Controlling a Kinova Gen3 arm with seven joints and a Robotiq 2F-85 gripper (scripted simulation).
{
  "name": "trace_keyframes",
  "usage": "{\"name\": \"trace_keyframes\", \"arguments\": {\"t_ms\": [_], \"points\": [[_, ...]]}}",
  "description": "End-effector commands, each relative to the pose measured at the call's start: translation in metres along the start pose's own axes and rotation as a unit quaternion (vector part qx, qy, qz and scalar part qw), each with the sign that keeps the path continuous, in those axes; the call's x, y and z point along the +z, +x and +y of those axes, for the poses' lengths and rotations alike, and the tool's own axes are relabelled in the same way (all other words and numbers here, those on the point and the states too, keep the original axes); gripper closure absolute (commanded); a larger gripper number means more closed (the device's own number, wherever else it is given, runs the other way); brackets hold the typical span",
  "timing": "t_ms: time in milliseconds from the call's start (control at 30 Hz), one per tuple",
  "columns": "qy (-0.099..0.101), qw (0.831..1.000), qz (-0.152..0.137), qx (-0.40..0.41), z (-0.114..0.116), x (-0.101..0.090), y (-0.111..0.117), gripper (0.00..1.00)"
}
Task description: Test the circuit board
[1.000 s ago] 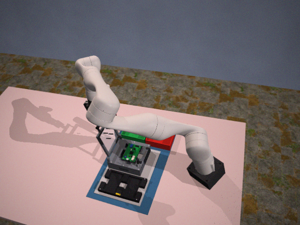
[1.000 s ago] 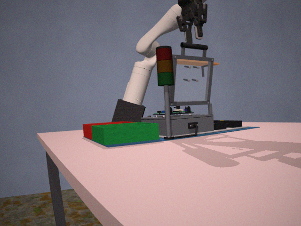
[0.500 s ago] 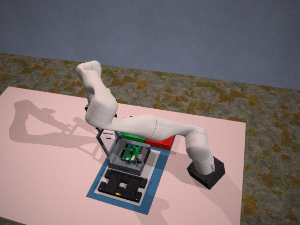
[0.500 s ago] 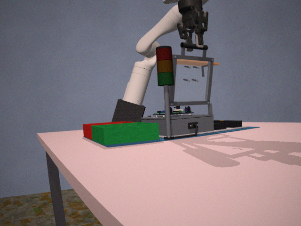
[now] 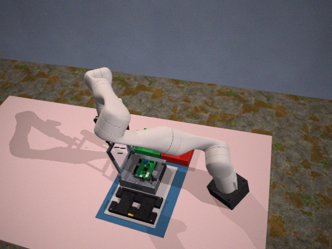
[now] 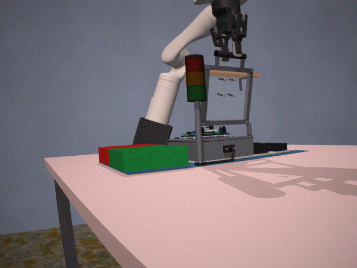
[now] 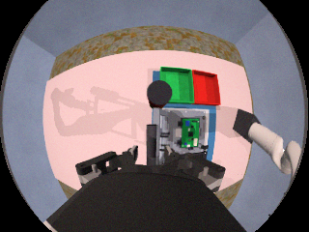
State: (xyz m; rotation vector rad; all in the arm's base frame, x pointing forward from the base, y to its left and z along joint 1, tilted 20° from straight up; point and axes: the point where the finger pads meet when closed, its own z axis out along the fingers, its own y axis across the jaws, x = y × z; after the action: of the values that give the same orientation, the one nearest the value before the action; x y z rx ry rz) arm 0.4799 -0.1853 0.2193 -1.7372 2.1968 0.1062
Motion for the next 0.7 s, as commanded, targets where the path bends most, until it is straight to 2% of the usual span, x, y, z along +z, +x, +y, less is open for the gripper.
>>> {"name": "trace_keyframes", "arguments": {"t_ms": [0,33,667], "points": [[0.001,1.000,0.000,-0.001,-0.0003,0.0013,0.0001,0.50],[0.001,1.000,0.000,-0.001,-0.0003,0.0013,0.0001,1.00],[0.001,1.000,0.000,-0.002,-0.0005,0.0012,0.0000,1.00]]}}
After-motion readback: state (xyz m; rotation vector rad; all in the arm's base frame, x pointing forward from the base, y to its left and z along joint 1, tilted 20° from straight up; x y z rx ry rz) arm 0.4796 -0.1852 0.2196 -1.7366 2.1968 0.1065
